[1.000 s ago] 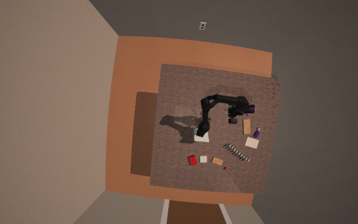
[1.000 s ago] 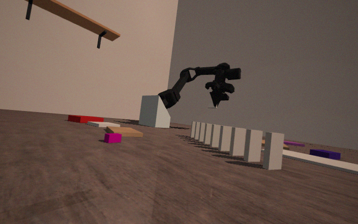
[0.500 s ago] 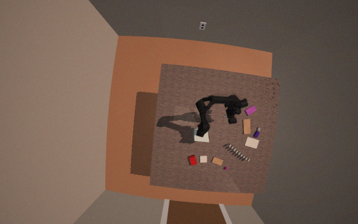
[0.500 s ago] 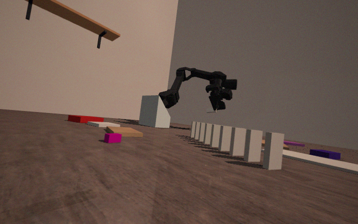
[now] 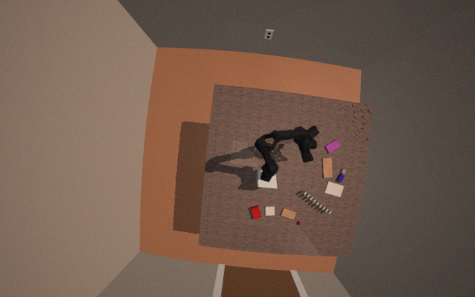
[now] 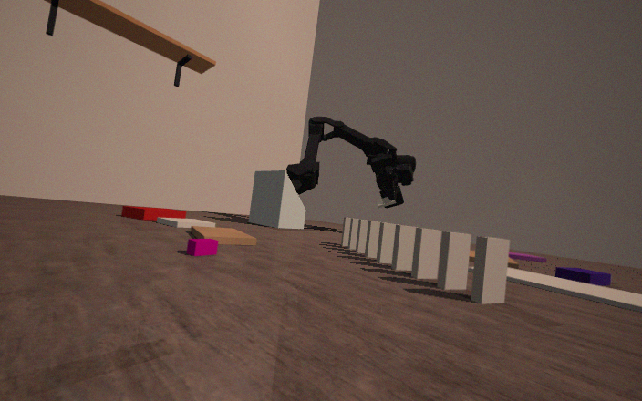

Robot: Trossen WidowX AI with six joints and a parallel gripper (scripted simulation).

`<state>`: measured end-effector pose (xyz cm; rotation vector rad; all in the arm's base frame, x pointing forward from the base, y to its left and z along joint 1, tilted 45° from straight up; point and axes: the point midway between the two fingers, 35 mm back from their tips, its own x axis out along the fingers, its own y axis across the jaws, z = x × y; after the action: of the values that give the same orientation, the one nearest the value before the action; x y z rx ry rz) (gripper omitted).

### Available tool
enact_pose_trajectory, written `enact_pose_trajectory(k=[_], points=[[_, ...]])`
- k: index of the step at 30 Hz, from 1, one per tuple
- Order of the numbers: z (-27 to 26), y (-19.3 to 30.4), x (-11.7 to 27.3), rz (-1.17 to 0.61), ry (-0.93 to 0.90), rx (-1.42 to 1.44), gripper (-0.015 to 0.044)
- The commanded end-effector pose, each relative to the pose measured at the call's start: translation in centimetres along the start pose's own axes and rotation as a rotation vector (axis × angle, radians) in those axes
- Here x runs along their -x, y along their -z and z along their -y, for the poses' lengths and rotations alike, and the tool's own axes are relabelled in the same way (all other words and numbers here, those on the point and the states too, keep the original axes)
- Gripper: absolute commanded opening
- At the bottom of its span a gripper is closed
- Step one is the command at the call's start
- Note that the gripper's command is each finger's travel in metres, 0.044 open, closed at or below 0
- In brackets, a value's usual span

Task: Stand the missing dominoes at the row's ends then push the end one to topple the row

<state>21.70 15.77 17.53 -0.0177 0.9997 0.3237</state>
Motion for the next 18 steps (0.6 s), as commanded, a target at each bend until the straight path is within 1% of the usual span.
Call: enact_pose_trajectory(k=[1, 18], points=[[-0.3, -0.2, 0.0, 0.078, 0.023, -0.012, 0.0023], [-1.9, -1.1, 1.5, 0.462, 0.036, -0.143, 0.0023]])
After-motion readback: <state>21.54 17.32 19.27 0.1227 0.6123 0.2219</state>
